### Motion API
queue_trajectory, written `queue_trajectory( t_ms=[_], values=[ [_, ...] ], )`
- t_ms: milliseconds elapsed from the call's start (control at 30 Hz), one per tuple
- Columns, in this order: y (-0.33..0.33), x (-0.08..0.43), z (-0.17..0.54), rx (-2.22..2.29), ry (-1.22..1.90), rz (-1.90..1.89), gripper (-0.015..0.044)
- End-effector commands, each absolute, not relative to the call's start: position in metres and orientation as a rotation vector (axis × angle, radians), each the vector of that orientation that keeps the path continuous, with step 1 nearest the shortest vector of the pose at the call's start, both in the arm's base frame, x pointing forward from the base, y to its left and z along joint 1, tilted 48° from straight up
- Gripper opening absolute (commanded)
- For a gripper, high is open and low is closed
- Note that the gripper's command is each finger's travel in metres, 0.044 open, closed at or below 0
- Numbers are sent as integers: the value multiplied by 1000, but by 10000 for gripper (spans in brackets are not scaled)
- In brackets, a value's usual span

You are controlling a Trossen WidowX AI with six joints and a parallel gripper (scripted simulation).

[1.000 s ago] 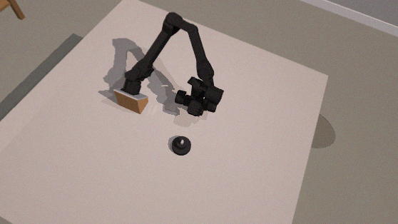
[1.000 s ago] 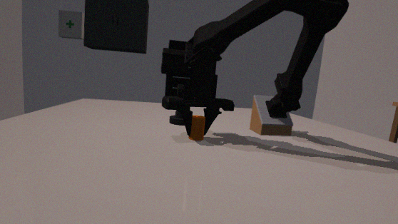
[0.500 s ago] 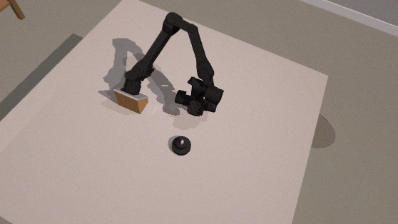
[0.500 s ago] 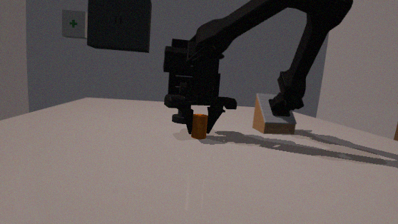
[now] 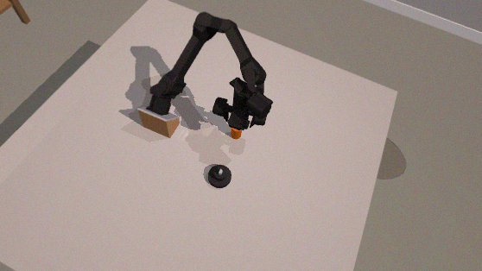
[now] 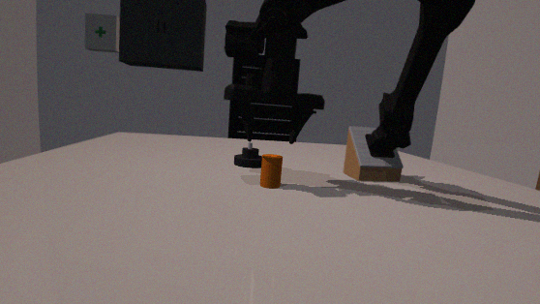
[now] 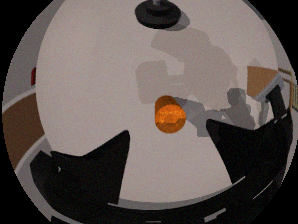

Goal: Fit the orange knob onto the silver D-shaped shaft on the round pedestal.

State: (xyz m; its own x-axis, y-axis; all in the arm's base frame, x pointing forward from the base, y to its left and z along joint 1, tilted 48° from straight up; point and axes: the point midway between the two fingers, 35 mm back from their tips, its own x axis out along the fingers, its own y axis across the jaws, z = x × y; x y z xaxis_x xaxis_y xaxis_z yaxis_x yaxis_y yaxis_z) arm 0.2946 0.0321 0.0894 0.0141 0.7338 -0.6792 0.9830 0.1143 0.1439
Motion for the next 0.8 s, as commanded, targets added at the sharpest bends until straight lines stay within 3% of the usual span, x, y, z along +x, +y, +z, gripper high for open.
queue_trajectory(
  t_ms=[0,767],
  values=[
    [30,291,94,1656,1795,-510,440],
    [58,292,67,1655,1793,-512,440]
  ],
)
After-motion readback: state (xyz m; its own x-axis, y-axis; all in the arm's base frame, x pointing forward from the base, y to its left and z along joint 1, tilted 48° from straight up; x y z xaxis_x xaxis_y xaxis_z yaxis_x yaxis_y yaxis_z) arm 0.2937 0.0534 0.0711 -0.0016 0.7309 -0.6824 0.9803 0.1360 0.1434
